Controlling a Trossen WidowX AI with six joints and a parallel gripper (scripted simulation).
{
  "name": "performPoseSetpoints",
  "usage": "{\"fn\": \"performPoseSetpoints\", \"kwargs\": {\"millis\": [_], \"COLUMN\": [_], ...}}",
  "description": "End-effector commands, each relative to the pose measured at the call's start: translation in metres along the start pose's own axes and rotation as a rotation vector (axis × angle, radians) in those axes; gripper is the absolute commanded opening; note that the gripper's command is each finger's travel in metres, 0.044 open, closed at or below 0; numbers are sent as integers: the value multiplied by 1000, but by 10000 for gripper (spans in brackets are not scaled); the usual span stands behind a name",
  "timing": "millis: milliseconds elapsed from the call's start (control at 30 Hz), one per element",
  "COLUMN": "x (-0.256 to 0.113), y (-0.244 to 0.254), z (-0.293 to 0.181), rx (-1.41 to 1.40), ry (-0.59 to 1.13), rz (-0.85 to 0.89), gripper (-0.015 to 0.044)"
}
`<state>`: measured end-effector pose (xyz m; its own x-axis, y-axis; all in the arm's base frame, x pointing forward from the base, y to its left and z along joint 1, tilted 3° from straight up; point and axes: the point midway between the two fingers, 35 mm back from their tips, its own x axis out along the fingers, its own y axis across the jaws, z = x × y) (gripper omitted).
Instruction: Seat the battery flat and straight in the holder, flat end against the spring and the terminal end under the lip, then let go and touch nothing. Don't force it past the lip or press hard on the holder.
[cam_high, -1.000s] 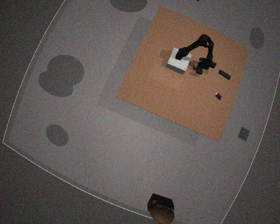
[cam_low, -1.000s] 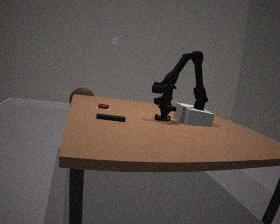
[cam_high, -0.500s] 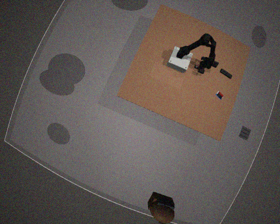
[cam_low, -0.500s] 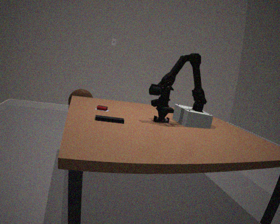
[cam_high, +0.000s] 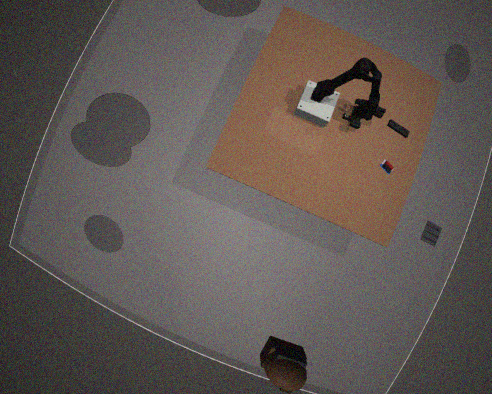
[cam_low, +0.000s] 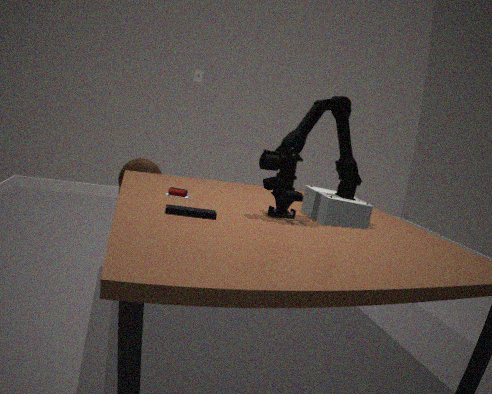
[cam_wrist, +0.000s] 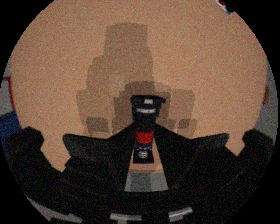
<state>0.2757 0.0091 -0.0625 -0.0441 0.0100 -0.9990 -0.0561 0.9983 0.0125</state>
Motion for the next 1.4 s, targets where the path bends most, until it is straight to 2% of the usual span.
{"fn": "performPoseSetpoints", "kwargs": {"millis": [0, 533, 600, 867, 1367], "x": [0, -15, -18, -87, -88], "y": [0, 0, 0, -2, -2], "z": [1, 0, -2, -4, -6], "rx": [-4, 0, 1, 0, 0], "ry": [-1, 0, 7, 0, 0], "rz": [-1, 0, 0, 0, 0], "gripper": [179, 179, 232, 440, 440]}}
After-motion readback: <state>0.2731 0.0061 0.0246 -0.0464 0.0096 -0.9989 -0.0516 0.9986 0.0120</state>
